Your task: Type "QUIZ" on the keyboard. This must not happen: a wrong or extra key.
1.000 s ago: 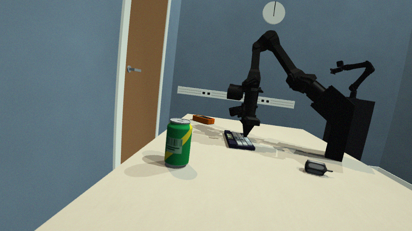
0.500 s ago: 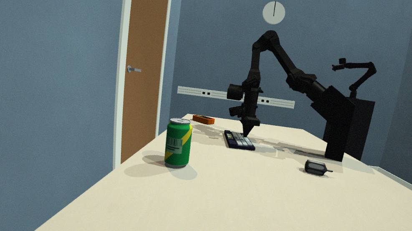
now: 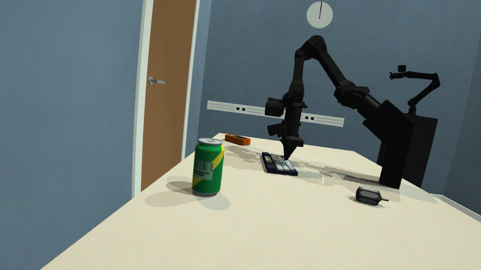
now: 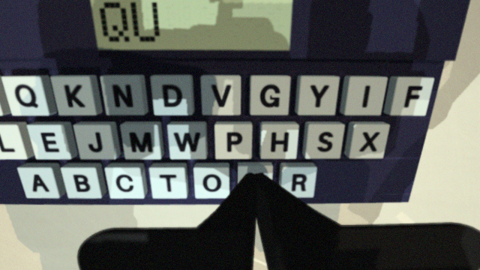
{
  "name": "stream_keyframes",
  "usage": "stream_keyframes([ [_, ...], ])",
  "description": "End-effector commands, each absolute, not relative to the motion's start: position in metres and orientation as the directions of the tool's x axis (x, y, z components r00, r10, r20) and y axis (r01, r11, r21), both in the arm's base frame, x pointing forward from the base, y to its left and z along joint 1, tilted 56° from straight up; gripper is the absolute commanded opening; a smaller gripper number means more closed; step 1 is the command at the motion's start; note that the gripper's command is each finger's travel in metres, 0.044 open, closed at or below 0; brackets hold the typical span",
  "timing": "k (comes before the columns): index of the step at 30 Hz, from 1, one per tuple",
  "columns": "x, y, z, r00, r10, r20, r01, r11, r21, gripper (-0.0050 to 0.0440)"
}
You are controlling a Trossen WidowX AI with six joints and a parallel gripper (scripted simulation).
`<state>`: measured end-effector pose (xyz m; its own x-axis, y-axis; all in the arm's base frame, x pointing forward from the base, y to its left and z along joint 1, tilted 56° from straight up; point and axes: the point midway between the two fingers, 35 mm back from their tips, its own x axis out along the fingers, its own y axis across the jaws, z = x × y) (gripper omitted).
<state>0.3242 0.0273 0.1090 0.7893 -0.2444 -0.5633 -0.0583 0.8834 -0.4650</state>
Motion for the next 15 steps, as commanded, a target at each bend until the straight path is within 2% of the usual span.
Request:
stream_keyframes([
  [1,0.320,0.030,0.121,0.802,-0.242,-0.546,-0.043,0.888,-0.457,-0.0050],
  [10,0.299,0.035,0.133,0.801,-0.242,-0.548,-0.044,0.888,-0.457,-0.0050],
  [15,0.321,0.021,0.161,0.795,-0.242,-0.556,-0.054,0.885,-0.462,-0.0050],
])
